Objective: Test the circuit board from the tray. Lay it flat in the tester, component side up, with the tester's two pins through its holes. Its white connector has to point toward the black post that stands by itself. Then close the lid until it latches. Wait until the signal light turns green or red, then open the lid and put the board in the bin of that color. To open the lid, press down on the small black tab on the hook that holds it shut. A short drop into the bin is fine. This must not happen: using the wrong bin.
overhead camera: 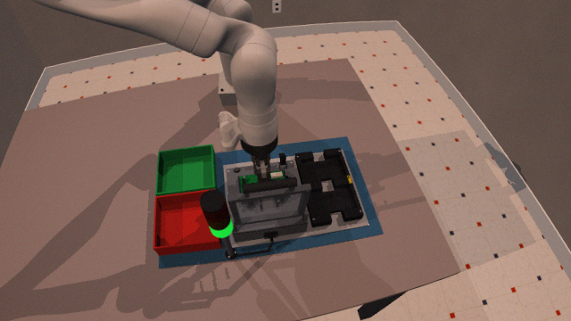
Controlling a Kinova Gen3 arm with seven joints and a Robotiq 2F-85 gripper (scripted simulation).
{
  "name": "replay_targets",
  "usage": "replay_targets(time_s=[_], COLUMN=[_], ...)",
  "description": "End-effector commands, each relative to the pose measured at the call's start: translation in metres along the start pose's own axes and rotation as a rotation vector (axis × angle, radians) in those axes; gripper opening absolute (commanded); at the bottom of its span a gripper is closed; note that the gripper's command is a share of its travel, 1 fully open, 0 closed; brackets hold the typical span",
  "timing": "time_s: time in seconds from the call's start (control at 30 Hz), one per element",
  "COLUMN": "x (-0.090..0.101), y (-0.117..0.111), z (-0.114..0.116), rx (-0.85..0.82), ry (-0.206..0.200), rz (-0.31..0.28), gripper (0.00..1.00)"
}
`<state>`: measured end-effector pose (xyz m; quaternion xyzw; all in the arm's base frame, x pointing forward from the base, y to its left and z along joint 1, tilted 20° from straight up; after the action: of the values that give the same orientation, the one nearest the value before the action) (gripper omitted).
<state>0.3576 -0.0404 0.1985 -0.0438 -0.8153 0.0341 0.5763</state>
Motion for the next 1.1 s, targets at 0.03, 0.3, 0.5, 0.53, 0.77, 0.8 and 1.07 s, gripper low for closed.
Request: replay_targets(time_s=[0.03,0.3,0.5,0.53,0.77,0.8,1.07], x=[-0.009,-0.026,-0.040,-0.042,-0.050,-0.050,-0.050], y=[0.003,0.003,0.003,0.003,0.003,0.003,0.003], z=[0.001,0.001,0.001,0.001,0.001,0.001,0.001], rx=[0.006,0.006,0.006,0.006,0.006,0.006,0.006], ry=[0.003,0.004,0.004,0.003,0.003,0.004,0.004], rz=[-0.005,-0.005,-0.005,-0.005,-0.005,-0.005,-0.005], gripper=[1.00,1.00,1.00,1.00,1.00,1.00,1.00])
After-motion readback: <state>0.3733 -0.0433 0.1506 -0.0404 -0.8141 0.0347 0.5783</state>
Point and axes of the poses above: the point where the finger pads meet when closed, its own x axis back along the fingers, its own z axis across the jaws, y = z × x, the point moved 4 cm from there along x, back along the fingers, and after that the axes turned 10 degrees about x, right-handed, at the moved point
